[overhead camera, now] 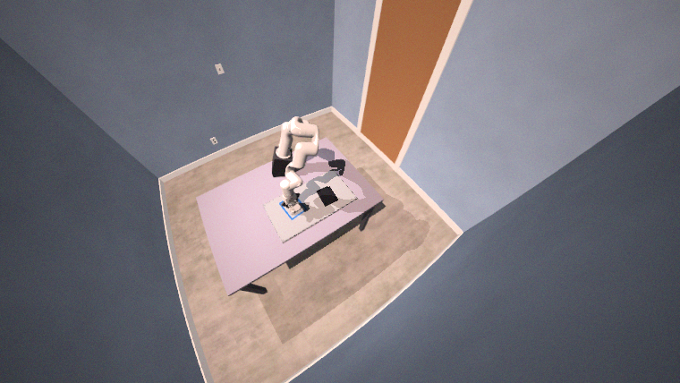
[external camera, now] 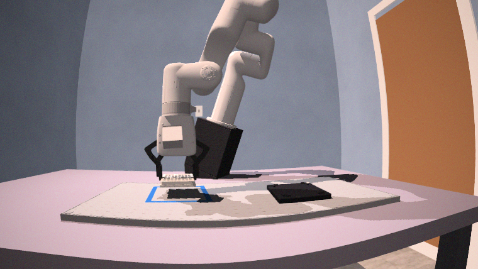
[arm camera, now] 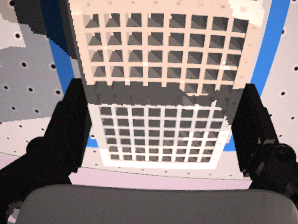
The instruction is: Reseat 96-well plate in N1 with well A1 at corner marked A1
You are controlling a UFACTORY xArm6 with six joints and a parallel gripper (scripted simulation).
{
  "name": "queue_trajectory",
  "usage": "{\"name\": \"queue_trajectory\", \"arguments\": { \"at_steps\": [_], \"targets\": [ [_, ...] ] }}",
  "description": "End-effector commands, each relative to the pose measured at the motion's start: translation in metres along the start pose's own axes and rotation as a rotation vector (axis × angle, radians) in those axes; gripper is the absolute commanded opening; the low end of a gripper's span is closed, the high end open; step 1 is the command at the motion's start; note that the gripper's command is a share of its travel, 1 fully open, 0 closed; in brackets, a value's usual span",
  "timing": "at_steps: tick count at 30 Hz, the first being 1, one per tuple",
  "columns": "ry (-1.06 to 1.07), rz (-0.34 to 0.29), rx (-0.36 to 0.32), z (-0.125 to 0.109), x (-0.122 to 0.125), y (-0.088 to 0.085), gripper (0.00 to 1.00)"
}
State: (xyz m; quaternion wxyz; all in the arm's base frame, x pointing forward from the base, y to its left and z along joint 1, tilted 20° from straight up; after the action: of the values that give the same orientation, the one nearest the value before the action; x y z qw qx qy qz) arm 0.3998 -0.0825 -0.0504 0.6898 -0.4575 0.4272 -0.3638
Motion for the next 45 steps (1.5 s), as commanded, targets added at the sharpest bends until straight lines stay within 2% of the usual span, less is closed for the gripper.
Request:
{"name": "queue_trajectory", "arguments": {
  "at_steps": [1, 7, 45],
  "targets": [
    [0.000, -0.002, 0.003, 0.0010, 0.0008, 0.0080, 0.00],
    [0.000, -0.002, 0.003, 0.0011, 0.0008, 0.0143, 0.00],
    [0.000, -0.002, 0.003, 0.0011, 0.0008, 0.0168, 0.00]
  ]
}}
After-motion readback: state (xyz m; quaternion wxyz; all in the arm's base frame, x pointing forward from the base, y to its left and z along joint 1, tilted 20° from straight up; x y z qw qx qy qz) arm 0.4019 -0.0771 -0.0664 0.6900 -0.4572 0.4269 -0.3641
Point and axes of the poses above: the point where the finger pads meet when closed, its own y axis out along the fingers, its own x axis across the jaws, z = x × y, the point moved 9 cm from there along -y, back along the fingers, and after that the axes turned 9 degrees about -y, right-handed, at the moved point
